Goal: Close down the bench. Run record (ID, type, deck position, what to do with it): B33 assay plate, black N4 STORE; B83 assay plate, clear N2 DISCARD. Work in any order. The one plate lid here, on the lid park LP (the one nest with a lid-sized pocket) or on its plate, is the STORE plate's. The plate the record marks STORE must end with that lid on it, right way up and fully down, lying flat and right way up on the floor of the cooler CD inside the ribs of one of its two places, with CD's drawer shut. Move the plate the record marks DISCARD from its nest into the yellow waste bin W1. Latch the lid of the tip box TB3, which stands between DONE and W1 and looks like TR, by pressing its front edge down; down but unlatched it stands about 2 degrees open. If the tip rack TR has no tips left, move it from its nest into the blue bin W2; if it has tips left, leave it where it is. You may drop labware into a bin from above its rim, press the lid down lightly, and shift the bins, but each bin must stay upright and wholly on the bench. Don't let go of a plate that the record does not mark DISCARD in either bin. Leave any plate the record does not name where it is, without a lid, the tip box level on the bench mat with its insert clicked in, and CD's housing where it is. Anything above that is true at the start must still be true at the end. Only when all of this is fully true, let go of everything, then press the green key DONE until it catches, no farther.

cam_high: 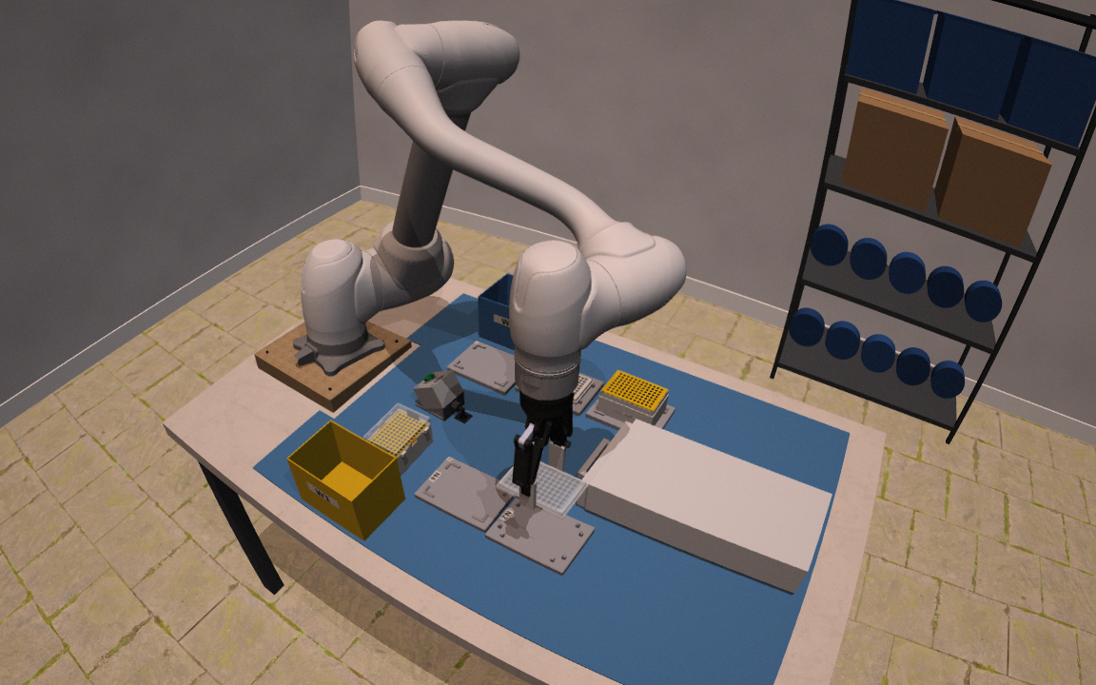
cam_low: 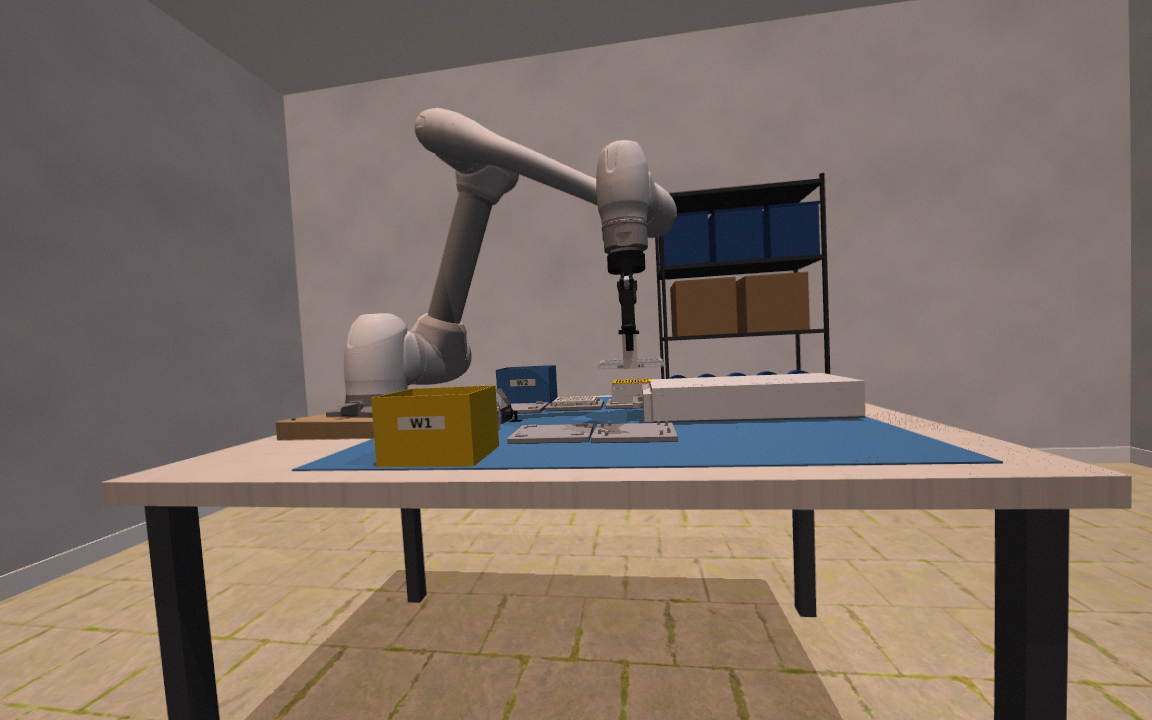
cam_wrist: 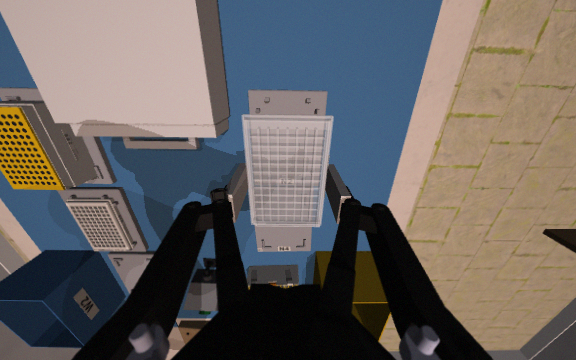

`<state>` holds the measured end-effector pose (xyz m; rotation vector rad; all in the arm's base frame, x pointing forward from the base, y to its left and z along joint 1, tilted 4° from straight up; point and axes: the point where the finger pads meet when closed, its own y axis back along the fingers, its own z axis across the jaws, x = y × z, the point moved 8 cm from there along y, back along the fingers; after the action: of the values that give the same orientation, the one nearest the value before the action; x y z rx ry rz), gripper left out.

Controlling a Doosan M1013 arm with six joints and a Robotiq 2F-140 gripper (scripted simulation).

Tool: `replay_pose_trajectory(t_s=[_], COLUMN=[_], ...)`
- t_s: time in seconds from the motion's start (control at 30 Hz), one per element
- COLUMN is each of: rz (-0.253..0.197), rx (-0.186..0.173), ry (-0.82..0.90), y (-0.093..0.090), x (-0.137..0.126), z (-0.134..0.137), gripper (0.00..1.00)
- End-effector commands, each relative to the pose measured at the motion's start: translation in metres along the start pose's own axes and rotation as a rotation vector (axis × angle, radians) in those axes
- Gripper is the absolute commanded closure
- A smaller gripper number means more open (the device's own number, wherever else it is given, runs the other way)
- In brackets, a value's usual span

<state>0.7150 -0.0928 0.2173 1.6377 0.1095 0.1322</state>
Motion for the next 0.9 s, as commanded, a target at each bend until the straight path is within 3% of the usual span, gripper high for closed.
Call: replay_pose_trajectory(t_s=[0.0, 0.87], rz=[0.0, 0.0], rx=[0.0, 0.0], ry=[0.012, 0.012], y=[0.0, 0.0], x=[-0.003, -0.062], z=[0.001, 0.024], gripper=[1.0, 1.0])
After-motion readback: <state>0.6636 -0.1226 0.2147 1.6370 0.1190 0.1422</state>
